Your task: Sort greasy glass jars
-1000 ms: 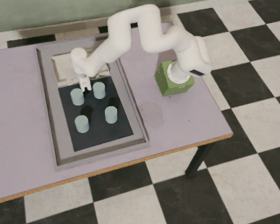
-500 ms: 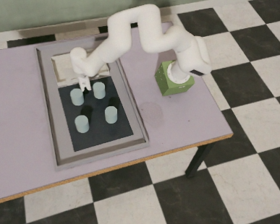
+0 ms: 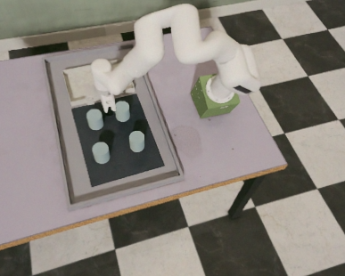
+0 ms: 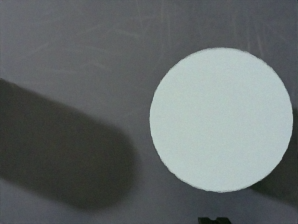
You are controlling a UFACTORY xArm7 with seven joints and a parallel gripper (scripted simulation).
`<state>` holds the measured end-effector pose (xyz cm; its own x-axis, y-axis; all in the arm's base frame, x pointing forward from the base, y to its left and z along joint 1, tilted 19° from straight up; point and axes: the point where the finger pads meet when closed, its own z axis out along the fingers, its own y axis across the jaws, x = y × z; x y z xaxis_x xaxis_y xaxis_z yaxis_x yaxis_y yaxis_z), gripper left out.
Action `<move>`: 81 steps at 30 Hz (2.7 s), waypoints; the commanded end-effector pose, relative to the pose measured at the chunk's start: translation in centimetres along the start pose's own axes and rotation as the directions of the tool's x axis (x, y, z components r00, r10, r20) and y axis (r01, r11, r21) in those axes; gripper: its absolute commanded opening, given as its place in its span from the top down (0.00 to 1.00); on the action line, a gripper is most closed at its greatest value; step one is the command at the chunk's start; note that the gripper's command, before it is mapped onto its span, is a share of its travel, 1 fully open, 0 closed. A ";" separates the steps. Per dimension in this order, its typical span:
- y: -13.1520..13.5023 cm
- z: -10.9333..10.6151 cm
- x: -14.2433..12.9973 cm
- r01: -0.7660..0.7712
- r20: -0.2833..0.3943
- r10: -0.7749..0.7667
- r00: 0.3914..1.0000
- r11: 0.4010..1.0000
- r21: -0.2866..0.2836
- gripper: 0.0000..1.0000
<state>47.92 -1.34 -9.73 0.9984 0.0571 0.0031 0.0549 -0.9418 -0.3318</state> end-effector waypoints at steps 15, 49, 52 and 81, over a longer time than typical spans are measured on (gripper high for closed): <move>0.1 -0.1 -0.2 0.000 -0.008 0.000 1.000 1.000 -0.002 1.00; 0.1 -0.1 -0.2 0.000 -0.008 0.000 1.000 1.000 -0.002 1.00; 0.1 -0.1 -0.2 0.000 -0.008 0.000 1.000 1.000 -0.002 1.00; 0.1 -7.8 -0.3 0.000 -0.008 0.000 1.000 1.000 -0.002 1.00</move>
<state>47.68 -3.00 -5.34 0.9984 0.0554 0.0082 0.0550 -0.9418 -0.3316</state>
